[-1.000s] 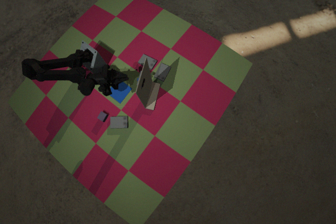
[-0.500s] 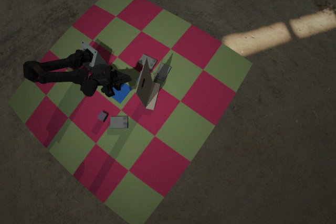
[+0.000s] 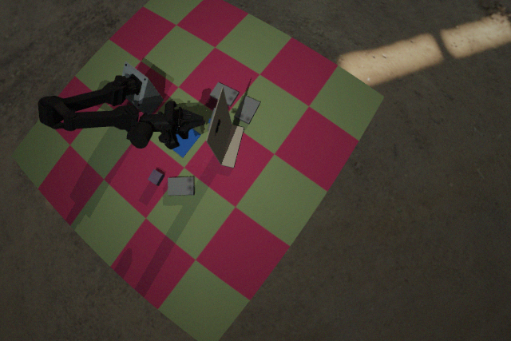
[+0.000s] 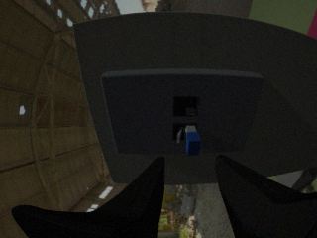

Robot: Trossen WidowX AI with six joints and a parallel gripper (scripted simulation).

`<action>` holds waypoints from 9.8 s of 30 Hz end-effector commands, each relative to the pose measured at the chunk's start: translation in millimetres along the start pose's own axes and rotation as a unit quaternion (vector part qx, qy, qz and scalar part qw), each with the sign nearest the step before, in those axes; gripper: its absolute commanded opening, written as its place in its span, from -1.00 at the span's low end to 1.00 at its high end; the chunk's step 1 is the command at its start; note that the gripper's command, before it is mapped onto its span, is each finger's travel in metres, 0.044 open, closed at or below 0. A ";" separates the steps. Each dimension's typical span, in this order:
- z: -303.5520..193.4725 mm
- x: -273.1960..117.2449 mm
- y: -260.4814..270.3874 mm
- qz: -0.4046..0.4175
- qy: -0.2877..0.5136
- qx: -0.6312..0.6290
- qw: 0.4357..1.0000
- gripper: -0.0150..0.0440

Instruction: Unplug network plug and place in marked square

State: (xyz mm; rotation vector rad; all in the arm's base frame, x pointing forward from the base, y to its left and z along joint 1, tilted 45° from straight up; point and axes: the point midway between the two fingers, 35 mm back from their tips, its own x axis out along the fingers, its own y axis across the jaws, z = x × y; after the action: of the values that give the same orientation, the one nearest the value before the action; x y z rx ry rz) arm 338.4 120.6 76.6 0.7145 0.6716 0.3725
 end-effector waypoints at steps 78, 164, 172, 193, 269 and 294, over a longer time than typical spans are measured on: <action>0.9 10.9 -2.3 -0.002 -0.001 0.004 1.000 -0.49; -8.9 -26.7 -2.3 -0.002 0.000 0.004 1.000 -0.49; -9.8 -29.8 -2.3 -0.002 0.000 0.004 1.000 -0.49; -11.4 -36.2 9.1 -0.005 0.000 0.007 1.000 -0.49; -42.0 -121.1 -155.3 -0.426 -0.360 0.192 0.808 -0.49; -42.2 -117.7 -168.8 -0.427 -0.358 0.195 0.807 -0.49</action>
State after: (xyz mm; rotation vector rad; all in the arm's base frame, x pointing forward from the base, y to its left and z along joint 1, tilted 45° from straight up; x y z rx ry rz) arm 239.3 -39.2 -12.5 0.7951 0.2662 -0.8739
